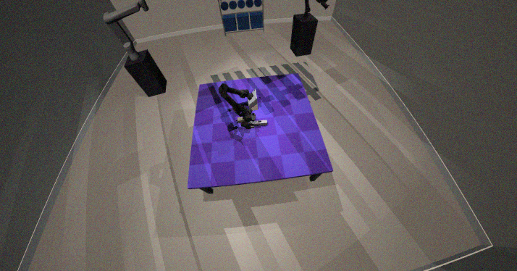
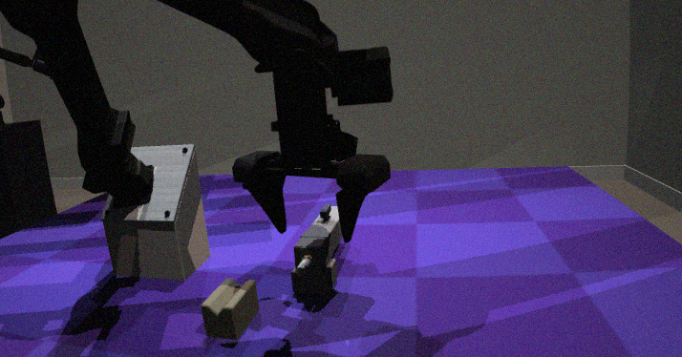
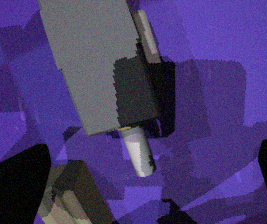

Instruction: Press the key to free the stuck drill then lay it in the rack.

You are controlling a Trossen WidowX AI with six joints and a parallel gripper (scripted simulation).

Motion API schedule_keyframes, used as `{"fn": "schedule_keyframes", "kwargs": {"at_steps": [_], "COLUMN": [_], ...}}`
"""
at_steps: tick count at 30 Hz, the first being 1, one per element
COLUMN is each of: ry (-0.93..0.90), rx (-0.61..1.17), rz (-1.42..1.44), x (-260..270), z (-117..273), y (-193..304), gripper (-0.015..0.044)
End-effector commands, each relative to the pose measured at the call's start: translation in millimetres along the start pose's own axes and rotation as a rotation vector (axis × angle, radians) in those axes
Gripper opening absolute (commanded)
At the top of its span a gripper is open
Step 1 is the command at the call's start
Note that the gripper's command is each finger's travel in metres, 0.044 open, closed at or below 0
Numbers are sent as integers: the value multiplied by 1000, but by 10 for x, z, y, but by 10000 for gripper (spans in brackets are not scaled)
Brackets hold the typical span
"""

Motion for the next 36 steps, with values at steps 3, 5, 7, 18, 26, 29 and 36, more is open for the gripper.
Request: {"fn": "schedule_keyframes", "kwargs": {"at_steps": [3,5,7,18,26,29,36], "ry": [-9,-9,-9,-9,-9,-9,-9], "rx": [38,38,38,38,38,37,38], "rz": [278,278,278,278,278,278,278], "x": [90,90,90,90,85,84,85], "z": [-167,-167,-167,-169,-268,-316,-427], "y": [308,308,308,307,281,269,242], "gripper": [440,440,440,440,440,440,440]}}
Point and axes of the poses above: the point midway between the two fingers, 35 mm back from their tips, its own z axis back along the fingers, its own x axis across the jaws, y = z × x, the point moved 8 cm from there along z, back along the fingers, and after that the axes turned 10 degrees about z, right-handed, at the moved point
